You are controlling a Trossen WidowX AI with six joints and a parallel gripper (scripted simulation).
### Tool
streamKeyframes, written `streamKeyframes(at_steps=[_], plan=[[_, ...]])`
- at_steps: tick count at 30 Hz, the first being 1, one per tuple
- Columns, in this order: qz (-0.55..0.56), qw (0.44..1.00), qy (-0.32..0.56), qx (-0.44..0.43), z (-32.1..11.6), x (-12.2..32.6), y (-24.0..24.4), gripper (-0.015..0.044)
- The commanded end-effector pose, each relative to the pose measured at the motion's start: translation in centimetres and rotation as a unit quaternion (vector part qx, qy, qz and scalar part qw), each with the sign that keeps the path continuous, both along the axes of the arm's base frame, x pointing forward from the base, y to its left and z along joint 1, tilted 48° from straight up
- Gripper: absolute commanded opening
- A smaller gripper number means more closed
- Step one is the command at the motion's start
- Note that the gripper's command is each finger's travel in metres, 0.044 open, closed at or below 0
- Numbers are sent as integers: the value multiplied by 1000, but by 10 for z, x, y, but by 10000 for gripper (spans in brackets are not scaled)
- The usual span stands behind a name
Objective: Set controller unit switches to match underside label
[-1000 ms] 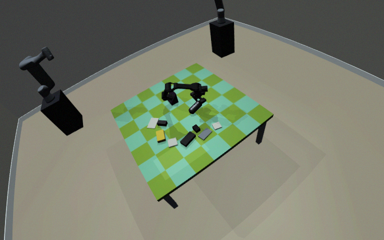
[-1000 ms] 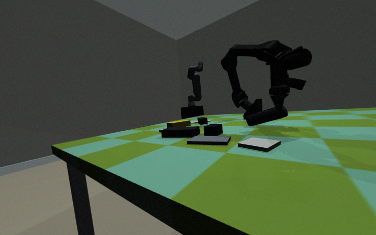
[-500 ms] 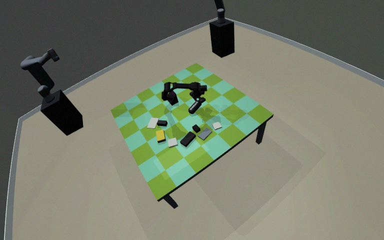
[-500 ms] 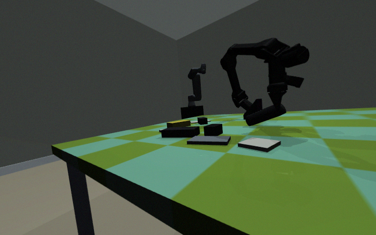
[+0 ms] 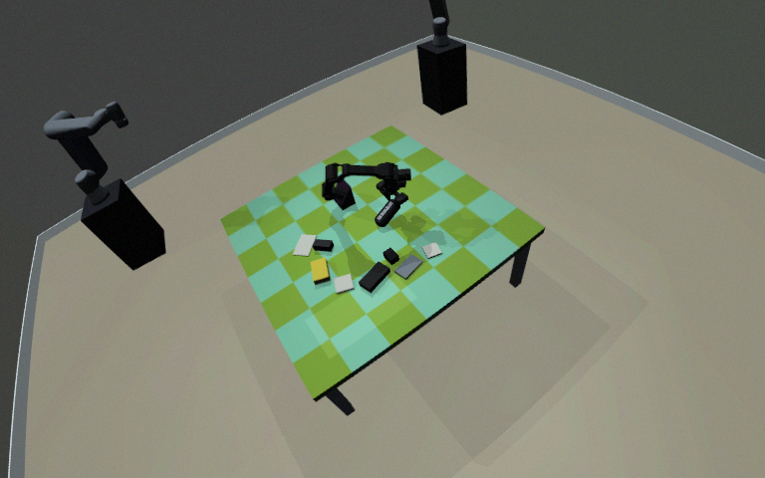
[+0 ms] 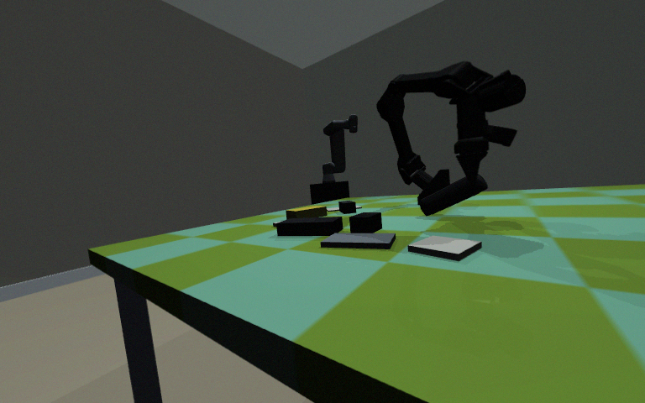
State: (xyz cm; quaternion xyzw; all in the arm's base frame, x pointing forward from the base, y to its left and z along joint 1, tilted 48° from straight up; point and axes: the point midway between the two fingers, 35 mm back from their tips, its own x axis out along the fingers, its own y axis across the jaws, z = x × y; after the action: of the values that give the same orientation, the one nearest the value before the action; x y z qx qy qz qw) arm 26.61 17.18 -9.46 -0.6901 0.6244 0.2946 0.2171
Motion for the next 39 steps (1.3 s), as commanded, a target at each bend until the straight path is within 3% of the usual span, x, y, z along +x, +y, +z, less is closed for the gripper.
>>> streamKeyframes(at_steps=[1, 39], plan=[[-1, 1000, -7, 5, 8, 2, 3, 336], [-1, 1000, -6, 4, 38, 4, 2, 336]])
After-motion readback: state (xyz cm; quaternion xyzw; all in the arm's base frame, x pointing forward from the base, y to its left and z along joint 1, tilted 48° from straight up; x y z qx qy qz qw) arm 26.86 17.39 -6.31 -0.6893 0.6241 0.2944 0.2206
